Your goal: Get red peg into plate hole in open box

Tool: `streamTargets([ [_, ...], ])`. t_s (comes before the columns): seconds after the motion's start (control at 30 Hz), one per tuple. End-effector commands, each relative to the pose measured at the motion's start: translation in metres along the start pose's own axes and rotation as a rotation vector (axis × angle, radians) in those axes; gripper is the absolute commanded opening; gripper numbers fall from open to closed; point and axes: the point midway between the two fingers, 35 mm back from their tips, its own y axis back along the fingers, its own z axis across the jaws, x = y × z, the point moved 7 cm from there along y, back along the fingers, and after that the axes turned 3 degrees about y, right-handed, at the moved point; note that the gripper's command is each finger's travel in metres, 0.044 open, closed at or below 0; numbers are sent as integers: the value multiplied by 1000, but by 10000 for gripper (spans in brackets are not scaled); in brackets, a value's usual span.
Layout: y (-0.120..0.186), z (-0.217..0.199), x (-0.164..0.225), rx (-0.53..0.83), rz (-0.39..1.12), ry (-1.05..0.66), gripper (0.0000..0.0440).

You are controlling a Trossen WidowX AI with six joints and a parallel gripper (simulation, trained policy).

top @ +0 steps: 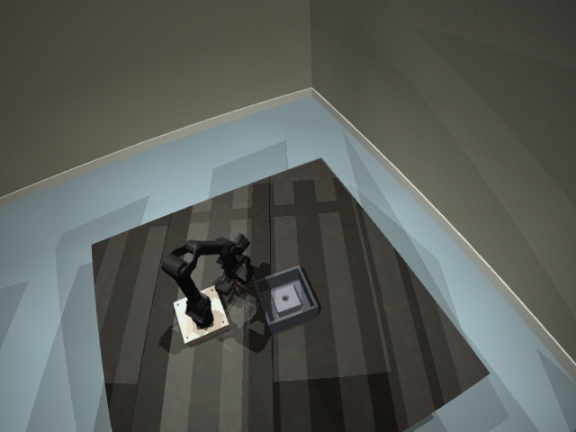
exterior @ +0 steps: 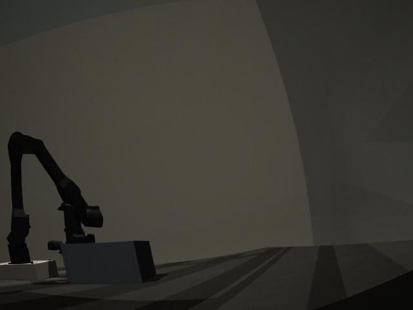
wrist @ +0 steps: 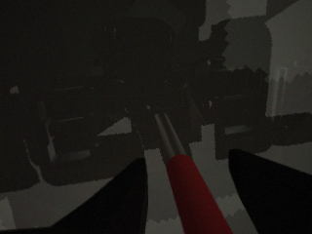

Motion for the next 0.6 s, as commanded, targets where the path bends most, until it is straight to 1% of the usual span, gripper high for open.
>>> streamTargets([
  [0.0, -5, 0, 0, 31, 10, -5, 83],
  [0.07, -6, 0, 0, 47, 11, -8, 37],
  [0.13, -6, 1, 0, 62, 12, -9, 2],
  [0.57, 43, 15, -15, -5, -87, 6, 0],
])
